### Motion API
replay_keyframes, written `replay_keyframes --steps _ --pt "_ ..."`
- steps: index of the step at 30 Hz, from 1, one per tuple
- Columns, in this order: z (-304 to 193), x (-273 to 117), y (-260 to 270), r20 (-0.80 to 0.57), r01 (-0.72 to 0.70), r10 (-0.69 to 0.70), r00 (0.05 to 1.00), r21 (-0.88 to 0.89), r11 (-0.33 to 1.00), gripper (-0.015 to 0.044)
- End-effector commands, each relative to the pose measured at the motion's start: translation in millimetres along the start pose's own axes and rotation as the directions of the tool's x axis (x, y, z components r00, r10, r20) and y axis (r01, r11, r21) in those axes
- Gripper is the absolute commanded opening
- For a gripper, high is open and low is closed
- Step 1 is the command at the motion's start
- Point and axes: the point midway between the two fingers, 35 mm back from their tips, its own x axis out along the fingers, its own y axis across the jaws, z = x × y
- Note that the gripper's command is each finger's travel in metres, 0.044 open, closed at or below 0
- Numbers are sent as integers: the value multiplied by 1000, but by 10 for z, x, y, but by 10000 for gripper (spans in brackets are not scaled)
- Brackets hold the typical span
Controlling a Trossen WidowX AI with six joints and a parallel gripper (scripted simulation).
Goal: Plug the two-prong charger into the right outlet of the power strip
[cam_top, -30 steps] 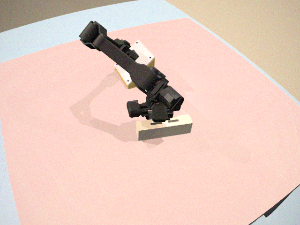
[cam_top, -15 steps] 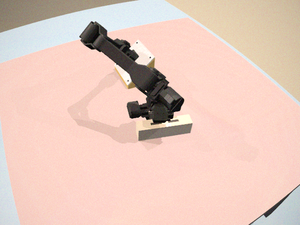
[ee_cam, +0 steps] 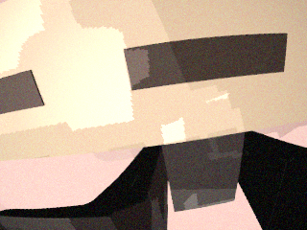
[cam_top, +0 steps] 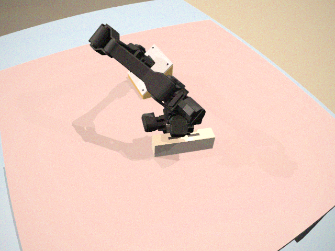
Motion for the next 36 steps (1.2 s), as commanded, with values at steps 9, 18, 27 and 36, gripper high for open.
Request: replay_keyframes --steps 9,18,27,36 --pt "70 0 -15 23 -4 4 1000 27 1000 0" --pt "61 -7 -15 23 -4 4 1000 27 1000 0" --pt "62 -18 -16 23 -4 4 1000 27 1000 0" --pt "66 -30 -17 23 -4 4 1000 27 1000 0"
